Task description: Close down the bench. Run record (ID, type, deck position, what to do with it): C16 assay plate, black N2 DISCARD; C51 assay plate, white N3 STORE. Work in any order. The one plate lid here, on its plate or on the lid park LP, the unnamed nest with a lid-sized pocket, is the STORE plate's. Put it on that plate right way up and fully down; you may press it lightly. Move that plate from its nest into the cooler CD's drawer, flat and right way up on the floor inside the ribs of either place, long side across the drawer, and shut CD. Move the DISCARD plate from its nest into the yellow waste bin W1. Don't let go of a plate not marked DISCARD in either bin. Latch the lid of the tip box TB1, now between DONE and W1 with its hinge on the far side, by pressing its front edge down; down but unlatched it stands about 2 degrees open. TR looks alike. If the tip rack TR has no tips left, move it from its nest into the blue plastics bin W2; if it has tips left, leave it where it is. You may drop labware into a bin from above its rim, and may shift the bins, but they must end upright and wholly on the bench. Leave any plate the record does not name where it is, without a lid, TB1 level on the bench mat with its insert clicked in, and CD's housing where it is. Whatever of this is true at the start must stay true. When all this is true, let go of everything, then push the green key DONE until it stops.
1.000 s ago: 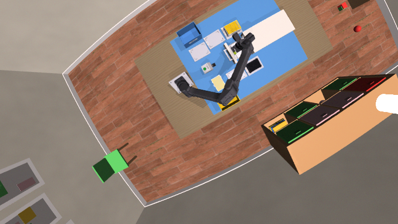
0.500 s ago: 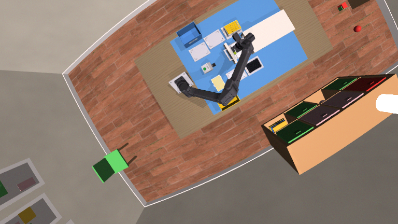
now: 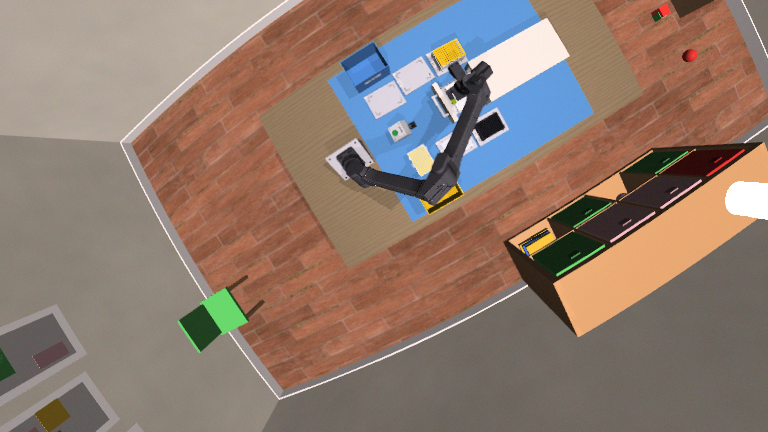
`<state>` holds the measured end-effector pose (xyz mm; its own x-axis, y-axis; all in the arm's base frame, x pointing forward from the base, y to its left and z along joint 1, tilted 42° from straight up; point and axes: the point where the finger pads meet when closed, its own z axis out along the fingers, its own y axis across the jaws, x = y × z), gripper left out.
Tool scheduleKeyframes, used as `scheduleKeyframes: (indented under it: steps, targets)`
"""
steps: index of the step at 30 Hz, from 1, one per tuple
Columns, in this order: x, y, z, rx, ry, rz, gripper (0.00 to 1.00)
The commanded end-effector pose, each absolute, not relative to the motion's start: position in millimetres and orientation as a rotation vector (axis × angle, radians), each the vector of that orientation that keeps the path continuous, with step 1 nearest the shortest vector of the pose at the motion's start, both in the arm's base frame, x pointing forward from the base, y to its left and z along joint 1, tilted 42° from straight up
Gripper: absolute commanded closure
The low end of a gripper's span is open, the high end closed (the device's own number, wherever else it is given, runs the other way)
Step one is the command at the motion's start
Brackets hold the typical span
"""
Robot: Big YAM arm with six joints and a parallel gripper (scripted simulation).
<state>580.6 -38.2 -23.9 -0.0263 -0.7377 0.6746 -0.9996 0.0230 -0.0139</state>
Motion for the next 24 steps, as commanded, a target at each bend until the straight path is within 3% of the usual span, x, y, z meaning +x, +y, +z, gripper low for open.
scheduleKeyframes:
  steps: [1,24]
  targets:
    - [601.6,-12.9,9.9,1.791,-1.855,0.768,0.0]
    - [599.5,-0.9,26.3,1.78,-1.86,0.755,0.0]
